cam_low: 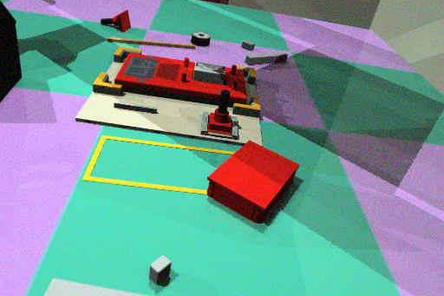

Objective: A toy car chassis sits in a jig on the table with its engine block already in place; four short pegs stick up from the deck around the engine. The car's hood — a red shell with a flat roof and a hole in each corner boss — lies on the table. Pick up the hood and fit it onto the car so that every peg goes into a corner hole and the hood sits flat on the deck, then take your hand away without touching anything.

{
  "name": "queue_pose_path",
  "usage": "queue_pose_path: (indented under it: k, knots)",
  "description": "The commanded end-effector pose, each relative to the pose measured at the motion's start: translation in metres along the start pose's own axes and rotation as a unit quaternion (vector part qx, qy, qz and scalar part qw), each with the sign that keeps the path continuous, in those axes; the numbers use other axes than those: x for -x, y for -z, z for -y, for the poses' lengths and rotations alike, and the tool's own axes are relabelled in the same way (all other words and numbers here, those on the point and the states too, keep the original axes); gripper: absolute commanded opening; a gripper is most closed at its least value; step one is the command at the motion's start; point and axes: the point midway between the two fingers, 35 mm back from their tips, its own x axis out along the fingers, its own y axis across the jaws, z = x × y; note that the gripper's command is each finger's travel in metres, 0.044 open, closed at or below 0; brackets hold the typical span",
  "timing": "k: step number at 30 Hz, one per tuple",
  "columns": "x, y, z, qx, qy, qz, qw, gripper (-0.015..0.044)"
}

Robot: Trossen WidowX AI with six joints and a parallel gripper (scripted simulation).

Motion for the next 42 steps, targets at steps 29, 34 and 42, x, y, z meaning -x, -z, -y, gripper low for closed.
queue_pose_path:
  k: [29, 34, 42]
  knots:
    - [0.185, 0.134, -0.193, 0.582, -0.416, -0.082, 0.694, 0.0440]
    - [0.235, 0.168, -0.198, 0.656, -0.472, -0.069, 0.585, 0.0440]
    - [0.312, 0.220, -0.185, 0.734, -0.542, -0.023, 0.409, 0.0440]
